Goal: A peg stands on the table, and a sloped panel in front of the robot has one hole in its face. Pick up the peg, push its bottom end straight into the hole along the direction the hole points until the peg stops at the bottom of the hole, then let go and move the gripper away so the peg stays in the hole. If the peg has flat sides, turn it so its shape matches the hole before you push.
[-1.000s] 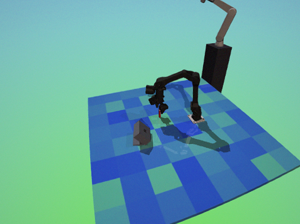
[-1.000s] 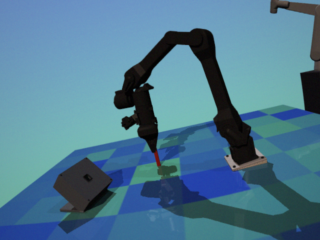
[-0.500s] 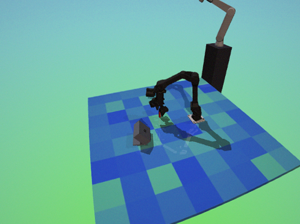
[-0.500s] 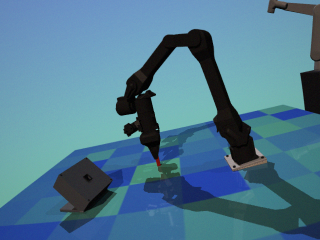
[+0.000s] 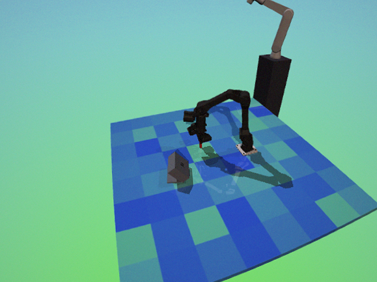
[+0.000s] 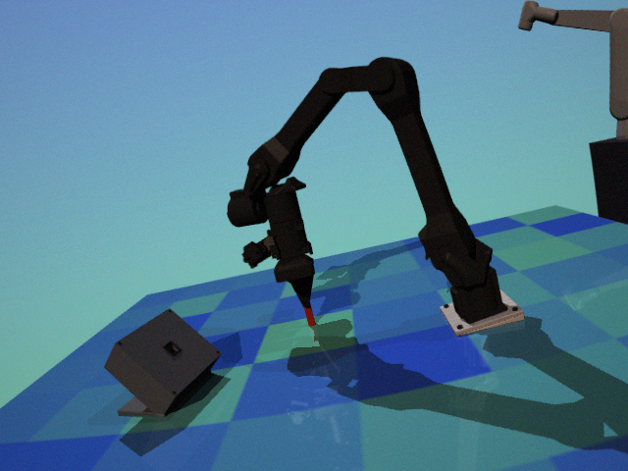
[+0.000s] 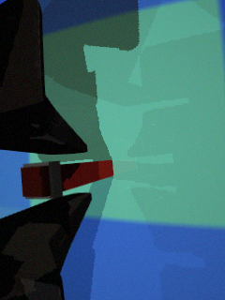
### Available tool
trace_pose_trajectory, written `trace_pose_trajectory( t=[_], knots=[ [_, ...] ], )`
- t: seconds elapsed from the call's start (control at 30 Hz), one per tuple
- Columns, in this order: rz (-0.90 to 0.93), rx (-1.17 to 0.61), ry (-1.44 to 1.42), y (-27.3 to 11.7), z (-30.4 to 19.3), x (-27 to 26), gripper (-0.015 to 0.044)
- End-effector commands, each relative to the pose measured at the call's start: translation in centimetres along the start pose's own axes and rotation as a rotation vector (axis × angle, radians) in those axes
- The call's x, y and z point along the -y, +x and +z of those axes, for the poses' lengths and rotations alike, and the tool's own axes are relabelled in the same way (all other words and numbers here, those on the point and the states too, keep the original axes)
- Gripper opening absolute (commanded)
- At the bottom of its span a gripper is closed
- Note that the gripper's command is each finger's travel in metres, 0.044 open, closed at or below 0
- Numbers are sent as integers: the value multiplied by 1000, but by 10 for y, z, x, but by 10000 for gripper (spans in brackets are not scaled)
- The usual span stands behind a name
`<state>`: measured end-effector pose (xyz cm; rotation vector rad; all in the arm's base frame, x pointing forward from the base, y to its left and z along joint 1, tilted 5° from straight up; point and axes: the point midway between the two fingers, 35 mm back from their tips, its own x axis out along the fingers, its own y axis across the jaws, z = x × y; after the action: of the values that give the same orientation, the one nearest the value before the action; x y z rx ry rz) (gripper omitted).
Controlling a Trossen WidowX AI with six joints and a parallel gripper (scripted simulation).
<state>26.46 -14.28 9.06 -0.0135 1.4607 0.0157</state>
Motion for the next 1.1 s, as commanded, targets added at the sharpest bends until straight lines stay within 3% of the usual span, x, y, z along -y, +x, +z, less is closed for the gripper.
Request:
trace_pose_trajectory(
  t=[0.0, 0.2, 1.07],
  knots=[
    [0, 0, 0, 0, 0, 0, 40],
    [0, 0, 0, 0, 0, 0, 0],
    [-3, -2, 3, -78, 2, 0, 0]
  ],
)
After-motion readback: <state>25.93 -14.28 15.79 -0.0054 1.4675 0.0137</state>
